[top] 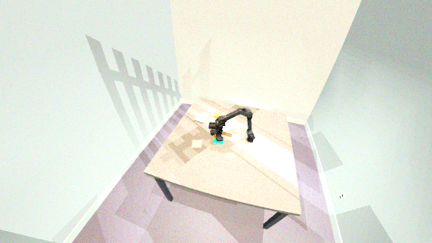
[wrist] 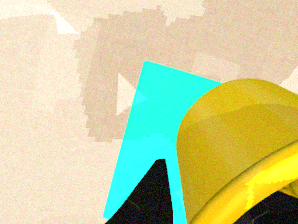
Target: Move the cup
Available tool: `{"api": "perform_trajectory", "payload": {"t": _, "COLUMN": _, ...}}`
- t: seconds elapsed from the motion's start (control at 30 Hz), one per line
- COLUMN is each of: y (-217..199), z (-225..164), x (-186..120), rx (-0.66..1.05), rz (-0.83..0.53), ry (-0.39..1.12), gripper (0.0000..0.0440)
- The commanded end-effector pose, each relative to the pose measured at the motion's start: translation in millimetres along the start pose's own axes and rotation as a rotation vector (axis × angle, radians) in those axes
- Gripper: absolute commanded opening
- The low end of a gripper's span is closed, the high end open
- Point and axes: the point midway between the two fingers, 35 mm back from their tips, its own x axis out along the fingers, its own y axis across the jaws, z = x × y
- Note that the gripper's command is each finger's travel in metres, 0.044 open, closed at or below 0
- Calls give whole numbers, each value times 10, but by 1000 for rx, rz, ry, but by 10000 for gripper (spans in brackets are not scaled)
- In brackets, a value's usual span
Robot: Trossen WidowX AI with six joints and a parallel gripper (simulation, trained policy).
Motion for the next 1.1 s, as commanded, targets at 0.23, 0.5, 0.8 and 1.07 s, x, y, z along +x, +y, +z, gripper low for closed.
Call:
{"api": "perform_trajectory", "payload": {"t": 0.23, "y": 23, "z": -113, "x": 155, "rx": 31, "rz": -9, "ry": 7, "gripper": 52}}
{"api": "perform_trajectory", "payload": {"t": 0.5, "y": -3, "z": -55, "x": 92, "rx": 60, "rz": 6, "ry": -50, "gripper": 149}}
{"api": "perform_trajectory", "payload": {"t": 0.8, "y": 19, "z": -115, "x": -92, "rx": 71, "rz": 39, "ry": -90, "gripper": 172}}
{"api": "perform_trajectory", "payload": {"t": 1.07, "y": 31, "z": -165, "x": -294, "rx": 90, "rz": 62, "ry": -128, "gripper": 205}}
